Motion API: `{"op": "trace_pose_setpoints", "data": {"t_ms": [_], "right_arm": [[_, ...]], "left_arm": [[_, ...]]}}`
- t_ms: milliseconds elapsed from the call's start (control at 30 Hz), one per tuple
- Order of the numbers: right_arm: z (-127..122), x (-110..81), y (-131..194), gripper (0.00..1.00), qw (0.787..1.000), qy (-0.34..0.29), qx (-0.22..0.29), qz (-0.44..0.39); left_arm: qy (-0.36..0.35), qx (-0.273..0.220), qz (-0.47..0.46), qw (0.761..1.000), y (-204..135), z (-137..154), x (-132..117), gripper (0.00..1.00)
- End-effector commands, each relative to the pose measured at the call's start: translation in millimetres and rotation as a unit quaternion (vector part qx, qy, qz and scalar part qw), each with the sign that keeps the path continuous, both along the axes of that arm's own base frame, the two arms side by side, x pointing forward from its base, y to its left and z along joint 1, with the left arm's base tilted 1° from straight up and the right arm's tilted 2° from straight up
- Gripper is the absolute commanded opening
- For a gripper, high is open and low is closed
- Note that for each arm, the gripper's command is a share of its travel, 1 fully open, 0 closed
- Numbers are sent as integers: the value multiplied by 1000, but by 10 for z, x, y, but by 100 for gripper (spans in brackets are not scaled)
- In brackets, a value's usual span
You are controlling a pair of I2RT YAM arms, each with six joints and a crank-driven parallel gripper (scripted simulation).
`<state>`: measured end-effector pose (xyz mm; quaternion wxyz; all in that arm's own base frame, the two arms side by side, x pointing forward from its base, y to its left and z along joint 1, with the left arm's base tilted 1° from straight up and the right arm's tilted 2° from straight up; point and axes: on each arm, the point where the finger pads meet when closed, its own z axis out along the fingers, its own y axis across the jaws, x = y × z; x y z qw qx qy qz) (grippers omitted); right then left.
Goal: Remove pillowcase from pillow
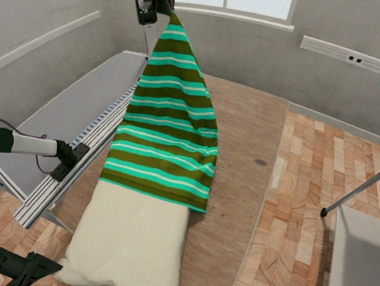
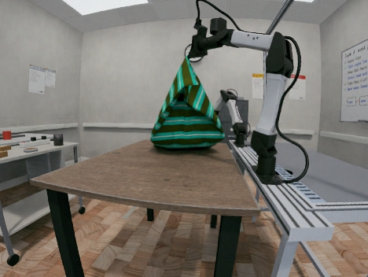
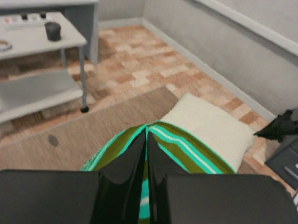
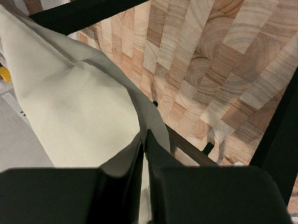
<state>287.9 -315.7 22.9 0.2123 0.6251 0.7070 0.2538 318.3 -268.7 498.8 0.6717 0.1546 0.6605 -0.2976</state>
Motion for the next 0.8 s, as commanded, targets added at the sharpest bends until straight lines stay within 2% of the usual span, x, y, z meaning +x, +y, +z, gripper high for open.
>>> {"op": "trace_pose_setpoints", "data": {"t_ms": [0,233,367,433,767], "right_arm": [[177,84,-167,1,999,-21,-40,4],[177,84,-167,1,999,-21,-40,4],[177,84,-167,1,999,-21,-40,4],[177,84,-167,1,999,-21,-40,4],[177,84,-167,1,999,-21,-40,4]], "left_arm": [[-90,-47,3,995,176,678,-123,1],[-140,-52,3,989,273,931,-245,1],[-139,-46,3,989,209,881,-166,1],[-170,-61,4,984,362,1105,-359,1],[-236,-66,9,970,500,1419,-529,1]]}}
